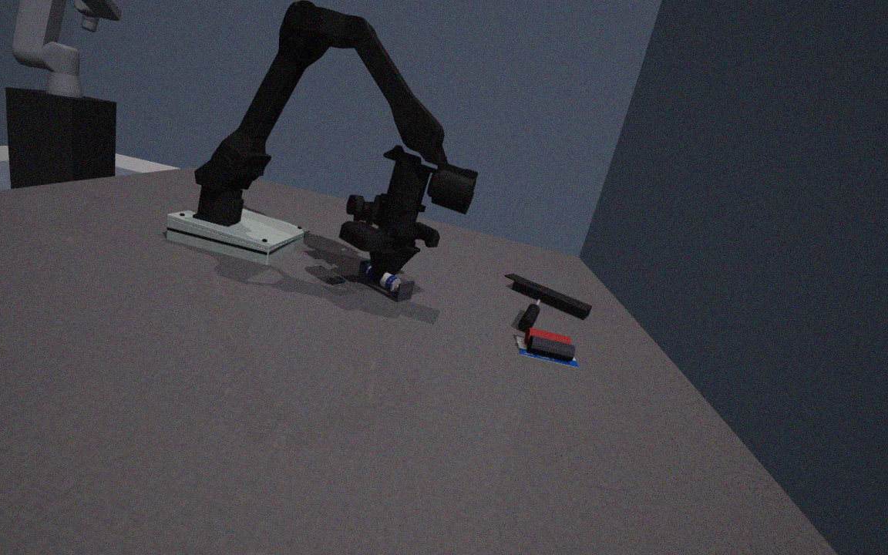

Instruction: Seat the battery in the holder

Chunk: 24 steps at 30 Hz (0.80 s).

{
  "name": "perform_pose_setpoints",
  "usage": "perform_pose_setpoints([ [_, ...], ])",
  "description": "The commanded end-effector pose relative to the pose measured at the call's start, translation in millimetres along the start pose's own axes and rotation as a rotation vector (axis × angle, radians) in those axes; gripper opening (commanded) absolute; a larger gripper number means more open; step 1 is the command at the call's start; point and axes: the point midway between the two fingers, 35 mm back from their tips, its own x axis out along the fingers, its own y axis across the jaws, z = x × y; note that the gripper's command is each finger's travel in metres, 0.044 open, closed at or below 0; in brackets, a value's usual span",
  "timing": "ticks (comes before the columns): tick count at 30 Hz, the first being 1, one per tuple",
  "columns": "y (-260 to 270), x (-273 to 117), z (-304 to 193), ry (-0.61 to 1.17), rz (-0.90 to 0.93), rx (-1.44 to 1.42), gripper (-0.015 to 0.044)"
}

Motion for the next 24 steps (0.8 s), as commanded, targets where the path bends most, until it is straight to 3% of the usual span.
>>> perform_pose_setpoints([
  [1, 1, 1, 1, -0.001, 0.001, 0.006, 0.0135],
  [3, 1, 1, 1, -0.001, 0.001, 0.006, 0.0184],
  [20, 1, -15, 1, 0.0, 0.001, 0.001, 0.0184],
  [24, 1, -35, 1, -0.003, 0.002, 0.003, 0.0289],
])
